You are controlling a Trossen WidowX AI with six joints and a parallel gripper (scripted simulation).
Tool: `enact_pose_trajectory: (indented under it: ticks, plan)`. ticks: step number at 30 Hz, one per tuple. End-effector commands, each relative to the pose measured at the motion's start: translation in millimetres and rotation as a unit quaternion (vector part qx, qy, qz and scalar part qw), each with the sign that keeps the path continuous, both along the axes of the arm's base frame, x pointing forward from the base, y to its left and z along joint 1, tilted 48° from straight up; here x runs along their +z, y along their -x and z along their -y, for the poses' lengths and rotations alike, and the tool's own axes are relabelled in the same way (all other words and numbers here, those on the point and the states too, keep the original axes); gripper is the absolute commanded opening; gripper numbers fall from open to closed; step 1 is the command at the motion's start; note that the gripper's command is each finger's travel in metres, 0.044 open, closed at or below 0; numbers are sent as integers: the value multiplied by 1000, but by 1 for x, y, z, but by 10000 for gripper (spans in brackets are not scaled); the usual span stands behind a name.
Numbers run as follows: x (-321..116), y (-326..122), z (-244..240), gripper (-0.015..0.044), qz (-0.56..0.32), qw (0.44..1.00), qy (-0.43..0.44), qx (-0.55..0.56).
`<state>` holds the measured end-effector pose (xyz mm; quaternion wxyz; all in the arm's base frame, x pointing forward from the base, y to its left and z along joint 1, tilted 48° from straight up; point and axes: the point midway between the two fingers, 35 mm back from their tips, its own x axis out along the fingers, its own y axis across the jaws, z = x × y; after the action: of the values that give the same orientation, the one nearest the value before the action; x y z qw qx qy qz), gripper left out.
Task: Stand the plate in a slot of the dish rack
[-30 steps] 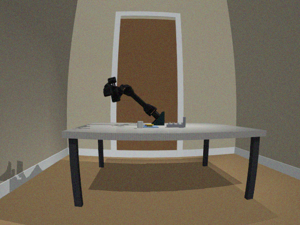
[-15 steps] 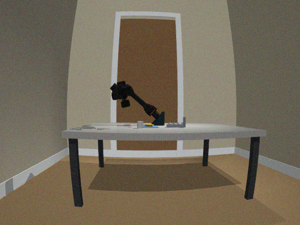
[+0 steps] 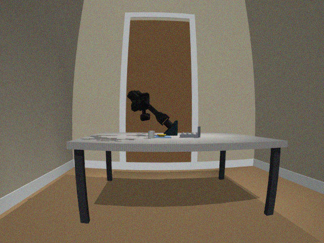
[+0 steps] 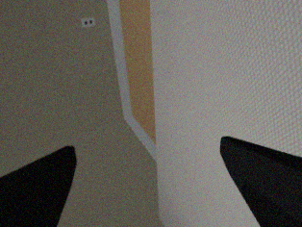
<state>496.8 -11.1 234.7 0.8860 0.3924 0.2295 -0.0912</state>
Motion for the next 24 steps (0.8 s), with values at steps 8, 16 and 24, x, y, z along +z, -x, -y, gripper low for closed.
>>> enact_pose_trajectory:
  ticks: [8,16,24]
  plan:
    - [-63,28,-7,400,-132,987,87,-7]
    - [-97,54,-10,400,-221,962,158,1]
    - [-123,84,-10,400,-304,923,235,18]
